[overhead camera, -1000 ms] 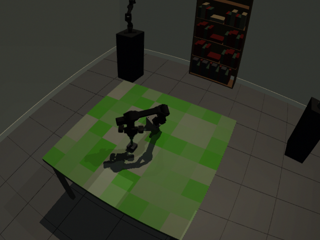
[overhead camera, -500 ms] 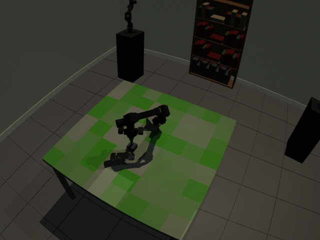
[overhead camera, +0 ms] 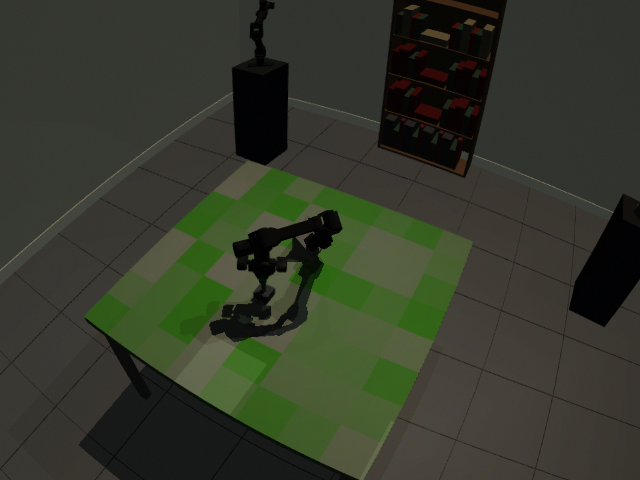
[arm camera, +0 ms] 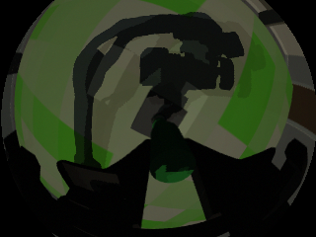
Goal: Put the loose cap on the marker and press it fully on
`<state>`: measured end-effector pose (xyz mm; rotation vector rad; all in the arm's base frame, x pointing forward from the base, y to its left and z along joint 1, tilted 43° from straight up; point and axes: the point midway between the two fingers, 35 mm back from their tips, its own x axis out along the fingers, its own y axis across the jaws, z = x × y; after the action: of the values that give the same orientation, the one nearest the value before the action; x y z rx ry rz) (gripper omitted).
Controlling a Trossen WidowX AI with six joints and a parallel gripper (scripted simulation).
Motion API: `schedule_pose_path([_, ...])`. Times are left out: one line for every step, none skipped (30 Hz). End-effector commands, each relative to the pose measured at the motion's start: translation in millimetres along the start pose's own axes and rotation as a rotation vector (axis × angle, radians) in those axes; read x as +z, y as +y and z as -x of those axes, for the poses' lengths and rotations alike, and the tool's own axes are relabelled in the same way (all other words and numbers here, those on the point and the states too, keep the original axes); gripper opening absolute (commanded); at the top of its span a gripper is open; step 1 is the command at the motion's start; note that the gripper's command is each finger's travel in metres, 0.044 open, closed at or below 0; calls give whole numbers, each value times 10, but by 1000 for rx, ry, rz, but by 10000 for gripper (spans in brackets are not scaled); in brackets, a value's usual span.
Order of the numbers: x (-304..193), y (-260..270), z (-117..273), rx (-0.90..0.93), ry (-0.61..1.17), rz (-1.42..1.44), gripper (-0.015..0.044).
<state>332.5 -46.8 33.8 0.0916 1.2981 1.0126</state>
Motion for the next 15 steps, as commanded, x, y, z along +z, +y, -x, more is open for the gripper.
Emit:
schedule_pose_path([4,15,-192,21,6,2,0])
schedule_pose_path([3,16,-207,21,6,2,0])
schedule_pose_path([1,16,-222,21,6,2,0])
schedule_pose_path([-2,16,-238,21,6,2,0])
schedule_pose_path([-4,17,-254,22,6,2,0])
schedule_pose_path([-7,17,-268,22,6,2,0])
schedule_pose_path([-9,16,-280,22,6,2,0])
schedule_pose_path([-9,16,-287,22,6,2,0])
schedule_pose_path([-7,17,-287,22,6,2,0])
schedule_pose_path([-5,18,-284,22,6,2,0])
schedule_pose_path([-2,20,-281,22,6,2,0])
schedule_pose_path([0,22,-277,22,6,2,0])
schedule_pose_path([10,24,-263,25,4,7,26])
schedule_pose_path([10,24,-263,25,4,7,53])
schedule_pose_path([10,24,-263,25,4,7,79])
